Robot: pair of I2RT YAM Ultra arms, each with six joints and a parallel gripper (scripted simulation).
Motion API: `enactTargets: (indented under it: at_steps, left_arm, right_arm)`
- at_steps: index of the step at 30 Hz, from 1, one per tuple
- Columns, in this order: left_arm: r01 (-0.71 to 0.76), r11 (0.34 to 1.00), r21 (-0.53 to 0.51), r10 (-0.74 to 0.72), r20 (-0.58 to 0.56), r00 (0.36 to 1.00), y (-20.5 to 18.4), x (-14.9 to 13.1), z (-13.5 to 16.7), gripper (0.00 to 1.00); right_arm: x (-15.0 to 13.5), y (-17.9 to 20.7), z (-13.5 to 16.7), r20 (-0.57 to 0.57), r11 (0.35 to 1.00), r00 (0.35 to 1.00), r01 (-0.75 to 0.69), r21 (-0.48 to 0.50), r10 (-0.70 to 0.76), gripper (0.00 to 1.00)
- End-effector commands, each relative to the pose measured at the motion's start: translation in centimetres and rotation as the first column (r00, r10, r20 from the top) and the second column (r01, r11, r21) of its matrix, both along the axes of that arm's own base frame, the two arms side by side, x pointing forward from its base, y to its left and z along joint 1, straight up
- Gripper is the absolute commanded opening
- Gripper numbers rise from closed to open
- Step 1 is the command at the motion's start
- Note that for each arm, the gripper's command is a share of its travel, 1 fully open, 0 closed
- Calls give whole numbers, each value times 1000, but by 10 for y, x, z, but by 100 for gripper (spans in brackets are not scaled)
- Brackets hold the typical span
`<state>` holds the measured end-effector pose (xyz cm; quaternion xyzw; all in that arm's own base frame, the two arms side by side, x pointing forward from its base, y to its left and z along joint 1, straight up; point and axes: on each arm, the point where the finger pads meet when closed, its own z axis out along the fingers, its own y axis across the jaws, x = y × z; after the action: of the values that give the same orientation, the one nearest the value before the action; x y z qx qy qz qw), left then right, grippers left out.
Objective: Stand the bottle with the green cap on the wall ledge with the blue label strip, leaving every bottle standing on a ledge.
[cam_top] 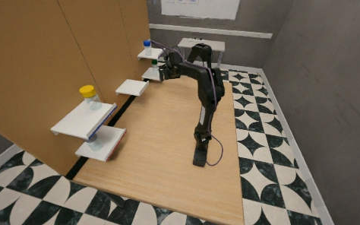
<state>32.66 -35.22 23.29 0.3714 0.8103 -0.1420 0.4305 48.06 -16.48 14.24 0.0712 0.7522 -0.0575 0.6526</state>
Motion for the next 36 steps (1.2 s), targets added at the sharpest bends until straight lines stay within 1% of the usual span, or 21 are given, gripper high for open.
enactTargets:
  at_steps: [1,3,5,8,15,22,23,29,31,36]
  left_arm:
    - [64,998,-18,-64,8,998,-37,5,27,100]
    - [101,995,-12,-101,-3,995,-58,4,26,100]
    - [101,995,-12,-101,-3,995,-58,4,26,100]
    - [140,990,-33,-139,12,990,-84,7,41,100]
    - [181,983,-44,-180,18,983,-113,10,48,100]
    - [181,982,-62,-179,34,983,-119,14,55,100]
    - [176,982,-66,-174,41,984,-117,14,59,100]
    - [176,982,-66,-174,41,984,-117,14,59,100]
    - [169,984,-60,-167,32,985,-115,15,54,100]
    - [169,984,-60,-167,32,985,-115,15,54,100]
  right_arm:
    - [9,-2,25,72,1000,997,4,-23,-3,94]
    - [10,-1,24,70,1000,998,1,-22,1,94]
    - [10,-1,24,70,1000,998,1,-22,1,94]
    - [10,-1,20,58,1000,998,0,-17,1,94]
    - [10,-1,20,57,1000,998,0,-17,1,94]
    - [10,-1,20,57,1000,998,0,-17,1,94]
    - [10,-1,20,57,1000,998,0,-17,1,94]
    - [6,-2,19,52,1000,999,1,-20,0,94]
    - [6,-2,19,52,1000,999,1,-20,0,94]
    - [16,-2,20,43,1000,999,3,-11,-3,94]
